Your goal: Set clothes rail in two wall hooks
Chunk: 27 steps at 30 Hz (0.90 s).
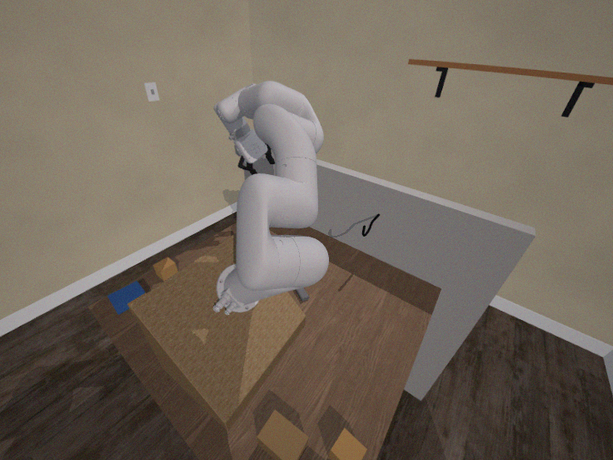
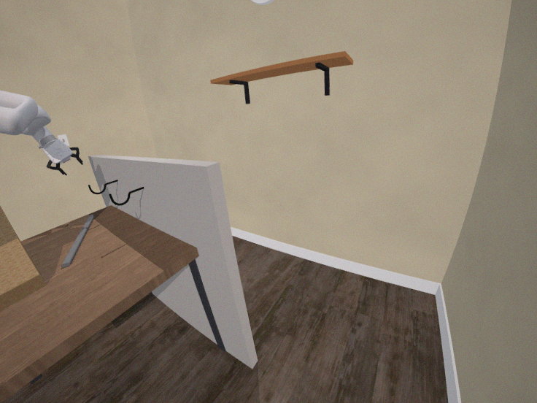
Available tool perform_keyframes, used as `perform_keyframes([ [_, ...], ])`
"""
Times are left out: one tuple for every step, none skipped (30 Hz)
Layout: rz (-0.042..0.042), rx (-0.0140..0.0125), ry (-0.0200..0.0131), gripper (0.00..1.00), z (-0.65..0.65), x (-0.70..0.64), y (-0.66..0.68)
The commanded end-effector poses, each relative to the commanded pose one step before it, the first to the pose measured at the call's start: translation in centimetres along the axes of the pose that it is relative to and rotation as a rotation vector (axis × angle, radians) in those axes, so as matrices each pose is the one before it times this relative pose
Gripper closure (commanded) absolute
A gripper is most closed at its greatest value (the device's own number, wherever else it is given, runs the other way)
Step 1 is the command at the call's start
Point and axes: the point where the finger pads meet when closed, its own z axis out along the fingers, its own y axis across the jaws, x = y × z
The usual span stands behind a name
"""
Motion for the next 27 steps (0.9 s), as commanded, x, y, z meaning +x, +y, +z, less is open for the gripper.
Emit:
perform_keyframes([
  [0.00259, -0.00117, 0.00464, 0.0, -0.241, 0.0, 0.124],
  [0.0, 0.0, 0.0, 0.0, 0.0, 0.0, 0.0],
  [0.0, 0.0, 0.0, 0.0, 0.0, 0.0, 0.0],
  [0.0, 0.0, 0.0, 0.0, 0.0, 0.0, 0.0],
  [0.0, 0.0, 0.0, 0.0, 0.0, 0.0, 0.0],
  [0.0, 0.0, 0.0, 0.0, 0.0, 0.0, 0.0],
  [0.0, 0.0, 0.0, 0.0, 0.0, 0.0, 0.0],
  [0.0, 0.0, 0.0, 0.0, 0.0, 0.0, 0.0],
  [0.0, 0.0, 0.0, 0.0, 0.0, 0.0, 0.0],
  [0.0, 0.0, 0.0, 0.0, 0.0, 0.0, 0.0],
  [0.0, 0.0, 0.0, 0.0, 0.0, 0.0, 0.0],
  [0.0, 0.0, 0.0, 0.0, 0.0, 0.0, 0.0],
  [0.0, 0.0, 0.0, 0.0, 0.0, 0.0, 0.0],
  [0.0, 0.0, 0.0, 0.0, 0.0, 0.0, 0.0],
  [0.0, 0.0, 0.0, 0.0, 0.0, 0.0, 0.0],
  [0.0, 0.0, 0.0, 0.0, 0.0, 0.0, 0.0],
  [0.0, 0.0, 0.0, 0.0, 0.0, 0.0, 0.0],
  [0.01172, 0.02634, 0.01665, 0.0, 0.318, -0.369, -0.08],
  [0.01173, 0.02633, 0.01666, 0.0, 0.314, -0.377, -0.068],
  [0.01173, 0.02633, 0.01666, 0.0, 0.31, -0.384, -0.055],
  [0.00247, 0.00557, 0.00353, 0.0, 0.306, -0.391, -0.043],
  [-0.00002, -0.00001, 0.0, 0.0, 0.212, -0.273, -0.028],
  [0.0, 0.0, 0.0, 0.0, 0.0, -0.001, 0.0],
  [0.01265, 0.02616, 0.01624, 0.0, 0.268, -0.4, -0.125],
  [0.00677, 0.01402, 0.00871, 0.0, 0.265, -0.407, -0.113],
  [-0.00001, -0.00001, 0.0, 0.0, 0.149, -0.231, -0.06],
  [0.0, 0.0, 0.0, 0.0, 0.0, 0.0, 0.0],
])
